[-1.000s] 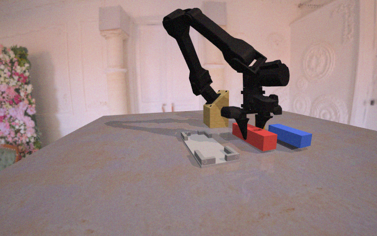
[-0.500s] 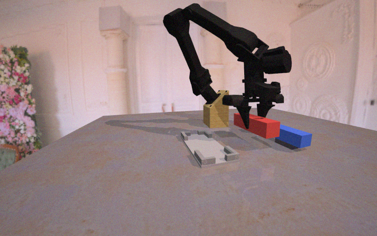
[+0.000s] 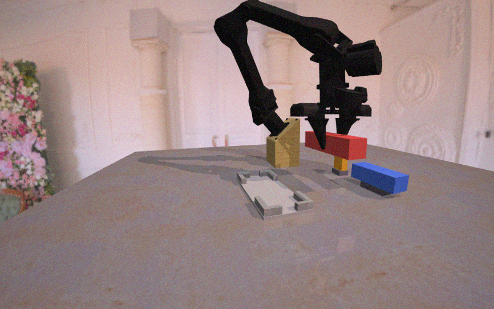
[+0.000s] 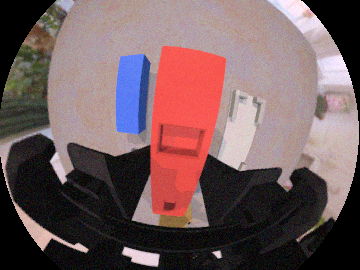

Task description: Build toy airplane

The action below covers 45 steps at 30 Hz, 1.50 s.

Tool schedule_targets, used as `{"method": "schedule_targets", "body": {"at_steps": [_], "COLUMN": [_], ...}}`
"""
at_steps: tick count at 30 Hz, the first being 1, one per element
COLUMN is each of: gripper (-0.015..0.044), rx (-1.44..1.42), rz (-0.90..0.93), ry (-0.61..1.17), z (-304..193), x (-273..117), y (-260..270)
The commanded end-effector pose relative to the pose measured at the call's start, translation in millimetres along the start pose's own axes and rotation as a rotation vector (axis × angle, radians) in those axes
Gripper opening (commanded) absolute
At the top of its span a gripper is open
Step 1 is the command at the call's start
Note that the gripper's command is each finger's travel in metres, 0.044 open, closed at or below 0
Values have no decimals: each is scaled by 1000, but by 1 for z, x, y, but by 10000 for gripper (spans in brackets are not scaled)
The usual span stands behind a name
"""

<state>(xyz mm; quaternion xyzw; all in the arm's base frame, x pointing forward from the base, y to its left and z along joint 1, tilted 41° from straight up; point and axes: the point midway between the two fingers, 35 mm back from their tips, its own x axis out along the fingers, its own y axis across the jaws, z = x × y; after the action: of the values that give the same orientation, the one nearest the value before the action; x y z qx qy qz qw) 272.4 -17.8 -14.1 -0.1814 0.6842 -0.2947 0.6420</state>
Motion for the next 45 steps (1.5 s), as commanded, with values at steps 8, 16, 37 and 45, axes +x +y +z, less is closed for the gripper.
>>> {"method": "schedule_targets", "body": {"at_steps": [8, 16, 37, 45], "gripper": [0, 0, 0, 0], "rx": [5, 2, -18, -23], "rz": [-2, -3, 24, 23], "ry": [6, 12, 9, 6], "z": [-2, -4, 4, 3], "x": [-34, -43, -18, -8], "y": [-3, -9, -69, -92]}}
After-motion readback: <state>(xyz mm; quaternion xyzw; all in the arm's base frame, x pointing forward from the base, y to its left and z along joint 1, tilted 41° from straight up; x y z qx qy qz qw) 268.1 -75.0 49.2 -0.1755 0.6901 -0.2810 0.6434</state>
